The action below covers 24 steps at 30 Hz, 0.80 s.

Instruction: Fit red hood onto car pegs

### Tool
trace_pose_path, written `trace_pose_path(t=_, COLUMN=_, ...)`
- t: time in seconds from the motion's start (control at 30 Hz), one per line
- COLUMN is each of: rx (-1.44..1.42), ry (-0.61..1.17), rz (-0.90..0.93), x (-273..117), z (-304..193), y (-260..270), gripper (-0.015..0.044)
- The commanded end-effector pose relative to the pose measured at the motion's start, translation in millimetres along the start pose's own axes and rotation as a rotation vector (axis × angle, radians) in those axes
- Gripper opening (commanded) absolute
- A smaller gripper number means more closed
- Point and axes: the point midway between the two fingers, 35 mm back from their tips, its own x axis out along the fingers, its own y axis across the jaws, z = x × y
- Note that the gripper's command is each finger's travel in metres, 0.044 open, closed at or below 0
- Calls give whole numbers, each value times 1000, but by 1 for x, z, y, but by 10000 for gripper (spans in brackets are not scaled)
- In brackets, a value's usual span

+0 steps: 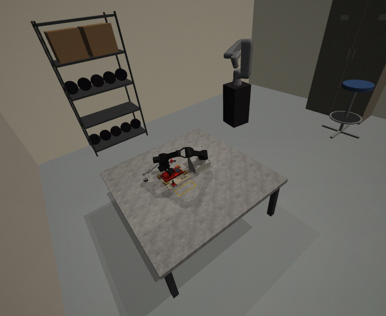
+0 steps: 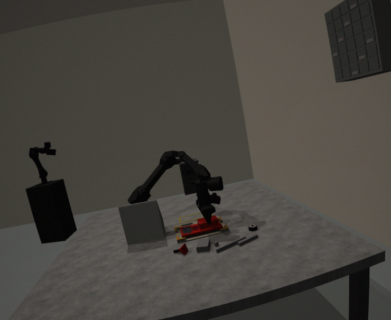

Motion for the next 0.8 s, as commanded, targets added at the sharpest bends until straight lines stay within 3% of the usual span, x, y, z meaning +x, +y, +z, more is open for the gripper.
trace_pose_path(t=0.0, rx=4, ry=-1, rz=4, x=3, z=0, y=1, gripper=0)
trace_pose_path(t=0.2, rx=0, ry=0, rz=0, x=0, z=0, y=0, gripper=0)
trace_pose_path(t=0.77, rx=0, ry=0, rz=0, x=1, z=0, y=0, gripper=440)
